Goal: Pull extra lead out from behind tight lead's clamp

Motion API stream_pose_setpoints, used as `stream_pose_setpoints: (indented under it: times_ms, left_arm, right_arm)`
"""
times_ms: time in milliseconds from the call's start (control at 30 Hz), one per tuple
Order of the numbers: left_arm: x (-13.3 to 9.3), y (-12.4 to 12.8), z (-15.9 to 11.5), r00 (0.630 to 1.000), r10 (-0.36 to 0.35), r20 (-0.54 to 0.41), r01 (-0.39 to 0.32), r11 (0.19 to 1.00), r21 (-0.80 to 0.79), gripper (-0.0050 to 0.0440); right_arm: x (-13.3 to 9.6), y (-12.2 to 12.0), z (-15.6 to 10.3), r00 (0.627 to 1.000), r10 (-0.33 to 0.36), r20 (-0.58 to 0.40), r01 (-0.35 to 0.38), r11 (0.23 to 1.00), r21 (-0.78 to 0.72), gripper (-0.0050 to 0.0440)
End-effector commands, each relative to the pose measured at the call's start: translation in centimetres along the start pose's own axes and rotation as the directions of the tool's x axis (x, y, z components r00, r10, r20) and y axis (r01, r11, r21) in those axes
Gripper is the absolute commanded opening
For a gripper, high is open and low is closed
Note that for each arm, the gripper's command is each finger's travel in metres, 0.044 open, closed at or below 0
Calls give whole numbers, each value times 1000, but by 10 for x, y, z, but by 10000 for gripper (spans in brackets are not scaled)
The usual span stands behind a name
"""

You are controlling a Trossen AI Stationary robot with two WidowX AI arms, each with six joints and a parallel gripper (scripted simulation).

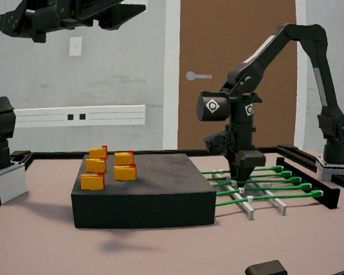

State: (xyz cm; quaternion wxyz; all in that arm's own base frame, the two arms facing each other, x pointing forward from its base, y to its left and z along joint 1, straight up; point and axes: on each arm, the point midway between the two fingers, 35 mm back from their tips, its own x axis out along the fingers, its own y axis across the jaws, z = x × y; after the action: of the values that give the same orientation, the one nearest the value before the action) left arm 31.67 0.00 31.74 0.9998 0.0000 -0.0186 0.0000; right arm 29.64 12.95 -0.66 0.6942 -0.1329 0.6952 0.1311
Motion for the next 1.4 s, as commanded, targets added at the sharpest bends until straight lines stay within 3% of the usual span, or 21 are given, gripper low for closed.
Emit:
stream_pose_setpoints:
  times_ms: [0, 767, 800, 1333, 1367]
  left_arm:
    - [-1, 0, 6, 1000, 0, 14, 0, 1000, 0, 440]
    - [-1, 0, 6, 1000, 0, 14, 0, 1000, 0, 440]
    - [-1, 0, 6, 1000, 0, 14, 0, 1000, 0, 440]
    - [-1, 0, 6, 1000, 0, 14, 0, 1000, 0, 440]
    - [-1, 0, 6, 1000, 0, 14, 0, 1000, 0, 440]
  right_arm:
    - [0, 1, 0, 1000, 2, 2, -2, 1000, -7, 209]
    - [0, 1, 0, 1000, 2, 2, -2, 1000, -7, 209]
    - [-6, 0, 4, 1000, 1, 22, -1, 1000, 0, -50]
    - [-6, 0, 4, 1000, 1, 22, -1, 1000, 0, -50]
    - [-26, 0, 4, 1000, 1, 22, -1, 1000, 0, -50]
